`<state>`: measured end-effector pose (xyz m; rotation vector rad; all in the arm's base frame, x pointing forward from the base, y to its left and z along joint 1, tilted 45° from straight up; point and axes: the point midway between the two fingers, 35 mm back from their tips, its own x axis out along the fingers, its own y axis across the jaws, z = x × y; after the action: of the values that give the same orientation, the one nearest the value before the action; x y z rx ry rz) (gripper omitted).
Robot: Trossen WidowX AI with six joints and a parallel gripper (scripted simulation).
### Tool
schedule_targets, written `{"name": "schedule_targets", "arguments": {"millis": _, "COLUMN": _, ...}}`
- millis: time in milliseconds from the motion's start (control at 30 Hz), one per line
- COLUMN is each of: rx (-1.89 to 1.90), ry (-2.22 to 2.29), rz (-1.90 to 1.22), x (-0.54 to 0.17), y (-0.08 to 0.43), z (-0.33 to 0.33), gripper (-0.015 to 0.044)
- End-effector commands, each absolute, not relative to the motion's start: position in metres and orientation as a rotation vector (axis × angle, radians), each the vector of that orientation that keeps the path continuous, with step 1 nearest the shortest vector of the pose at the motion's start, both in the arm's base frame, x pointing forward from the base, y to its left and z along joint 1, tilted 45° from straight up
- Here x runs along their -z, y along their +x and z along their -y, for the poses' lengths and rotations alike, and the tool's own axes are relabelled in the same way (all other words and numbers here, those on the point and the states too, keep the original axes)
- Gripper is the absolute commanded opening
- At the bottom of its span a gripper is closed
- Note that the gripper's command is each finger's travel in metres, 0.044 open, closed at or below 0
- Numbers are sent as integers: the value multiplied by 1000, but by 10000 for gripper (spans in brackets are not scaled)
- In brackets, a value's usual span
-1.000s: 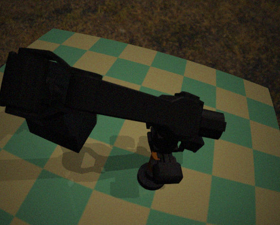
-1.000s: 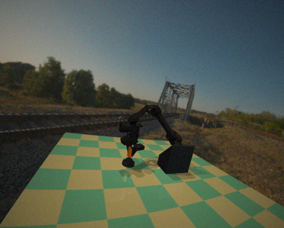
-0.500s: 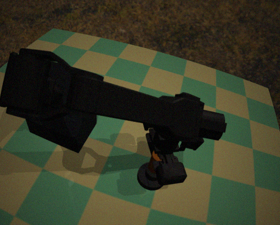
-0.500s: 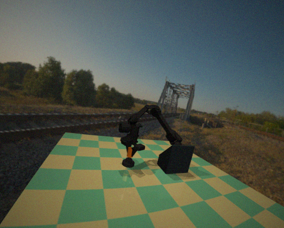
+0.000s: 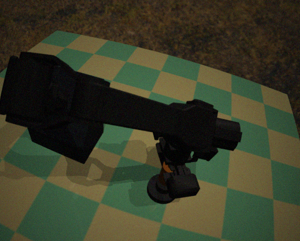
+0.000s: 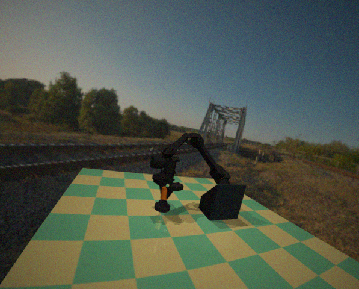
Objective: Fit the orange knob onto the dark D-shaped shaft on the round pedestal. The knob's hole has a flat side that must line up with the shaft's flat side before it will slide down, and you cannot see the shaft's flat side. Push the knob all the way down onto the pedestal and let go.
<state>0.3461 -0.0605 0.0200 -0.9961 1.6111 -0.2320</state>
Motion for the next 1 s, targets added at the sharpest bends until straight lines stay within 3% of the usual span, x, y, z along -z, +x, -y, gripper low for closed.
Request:
{"name": "schedule_targets", "arguments": {"millis": 0, "rx": 230, "ry": -998, "rz": -1613, "x": -22, "y": 346, "z": 60, "gripper": 0}}
{"name": "schedule_targets", "arguments": {"millis": 967, "rx": 62, "ry": -1157, "rz": -1661, "x": -23, "y": 346, "z": 59, "gripper": 0}}
